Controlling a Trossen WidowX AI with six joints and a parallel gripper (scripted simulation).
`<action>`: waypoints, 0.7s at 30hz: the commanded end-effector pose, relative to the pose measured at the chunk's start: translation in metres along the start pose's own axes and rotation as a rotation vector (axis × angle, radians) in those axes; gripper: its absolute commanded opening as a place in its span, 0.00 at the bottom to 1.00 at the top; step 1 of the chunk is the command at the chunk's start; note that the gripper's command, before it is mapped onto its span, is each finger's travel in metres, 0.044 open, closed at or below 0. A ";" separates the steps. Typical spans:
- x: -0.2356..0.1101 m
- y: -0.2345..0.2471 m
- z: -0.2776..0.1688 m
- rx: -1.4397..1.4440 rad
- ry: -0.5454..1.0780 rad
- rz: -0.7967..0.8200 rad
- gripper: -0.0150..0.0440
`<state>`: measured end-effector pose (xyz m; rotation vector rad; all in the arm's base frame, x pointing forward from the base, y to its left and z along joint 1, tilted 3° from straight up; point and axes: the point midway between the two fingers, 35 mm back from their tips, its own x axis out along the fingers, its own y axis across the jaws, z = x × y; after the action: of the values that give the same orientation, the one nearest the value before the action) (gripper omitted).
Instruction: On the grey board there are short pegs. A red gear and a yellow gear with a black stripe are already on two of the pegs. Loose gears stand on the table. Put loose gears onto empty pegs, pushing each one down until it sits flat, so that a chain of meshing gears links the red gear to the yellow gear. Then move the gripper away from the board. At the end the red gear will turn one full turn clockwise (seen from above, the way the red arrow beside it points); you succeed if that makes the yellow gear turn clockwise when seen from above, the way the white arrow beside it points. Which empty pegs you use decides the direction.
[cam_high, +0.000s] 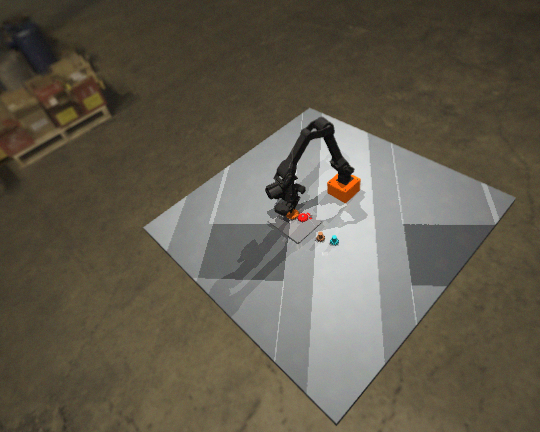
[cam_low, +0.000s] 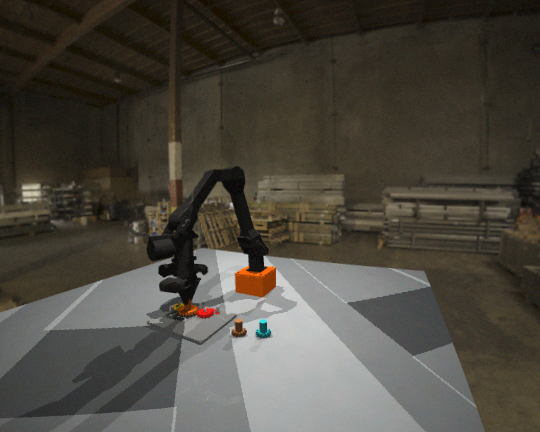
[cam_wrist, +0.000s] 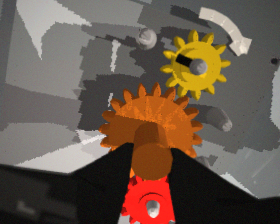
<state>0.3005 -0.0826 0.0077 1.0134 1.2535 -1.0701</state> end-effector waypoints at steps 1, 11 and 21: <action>0.001 0.000 0.000 -0.062 -0.004 -0.001 0.25; 0.004 -0.001 0.000 -0.221 -0.004 -0.001 0.25; 0.004 -0.001 0.001 -0.190 -0.004 -0.001 0.43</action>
<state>0.2999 -0.0836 0.0027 0.8478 1.3363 -0.9153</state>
